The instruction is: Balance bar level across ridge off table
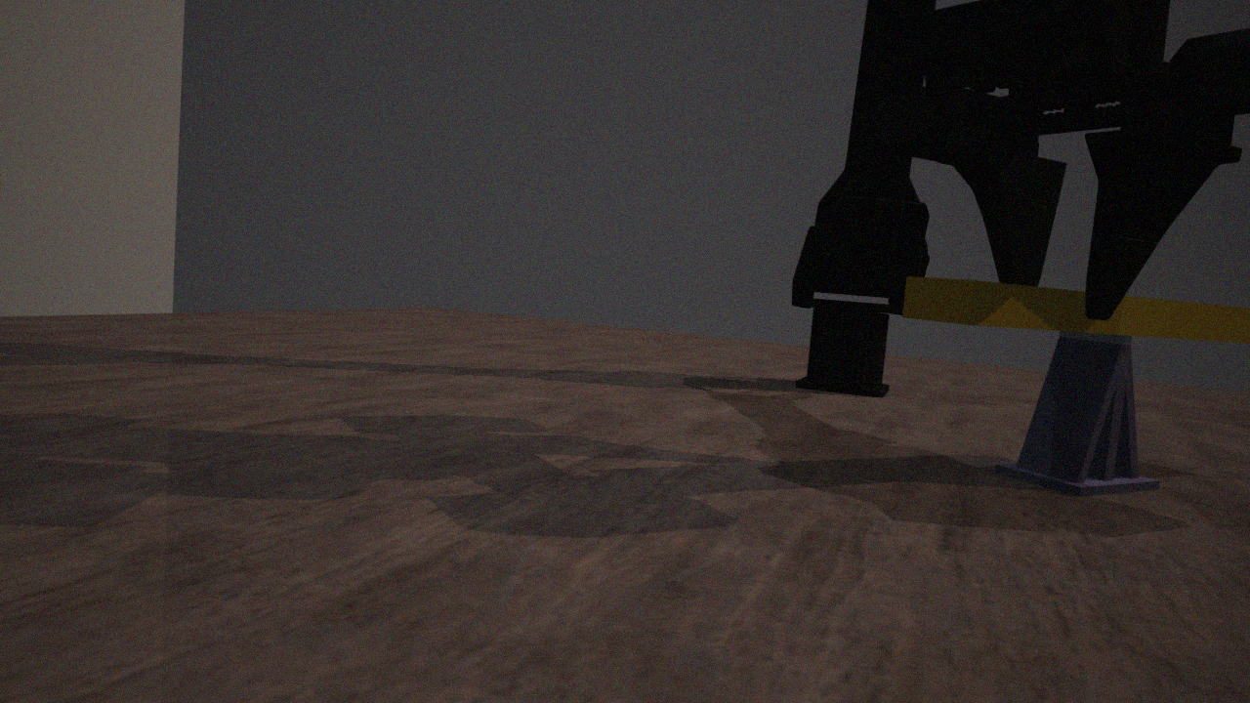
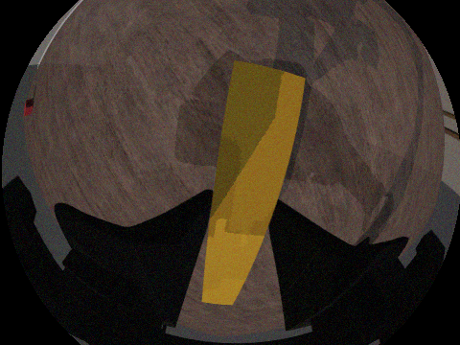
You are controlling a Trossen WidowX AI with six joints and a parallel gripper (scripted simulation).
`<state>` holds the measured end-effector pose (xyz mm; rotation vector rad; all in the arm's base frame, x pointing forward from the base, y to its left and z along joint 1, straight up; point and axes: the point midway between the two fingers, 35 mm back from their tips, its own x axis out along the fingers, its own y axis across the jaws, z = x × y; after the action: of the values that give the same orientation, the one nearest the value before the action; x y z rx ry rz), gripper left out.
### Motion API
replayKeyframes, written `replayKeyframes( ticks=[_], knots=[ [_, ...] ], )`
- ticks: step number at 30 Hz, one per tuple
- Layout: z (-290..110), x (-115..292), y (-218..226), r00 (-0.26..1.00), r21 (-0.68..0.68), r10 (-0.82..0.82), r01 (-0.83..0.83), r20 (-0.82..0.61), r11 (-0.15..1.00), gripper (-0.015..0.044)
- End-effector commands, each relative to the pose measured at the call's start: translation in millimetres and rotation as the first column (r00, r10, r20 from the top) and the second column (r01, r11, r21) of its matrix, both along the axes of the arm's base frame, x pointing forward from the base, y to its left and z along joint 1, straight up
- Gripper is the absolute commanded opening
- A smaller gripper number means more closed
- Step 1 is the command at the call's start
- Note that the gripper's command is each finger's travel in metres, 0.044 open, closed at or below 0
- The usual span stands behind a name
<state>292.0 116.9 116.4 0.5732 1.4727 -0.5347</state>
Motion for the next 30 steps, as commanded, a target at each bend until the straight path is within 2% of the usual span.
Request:
replayKeyframes(
  ticks=[1,30],
  knots=[
    [0.0,0.0,0.0,1.0,0.0,0.0,0.0,0.0,1.0,0.017],
    [0.0,0.0,0.0,1.0,0.0,0.0,0.0,0.0,1.0,0.0185]
  ],
)
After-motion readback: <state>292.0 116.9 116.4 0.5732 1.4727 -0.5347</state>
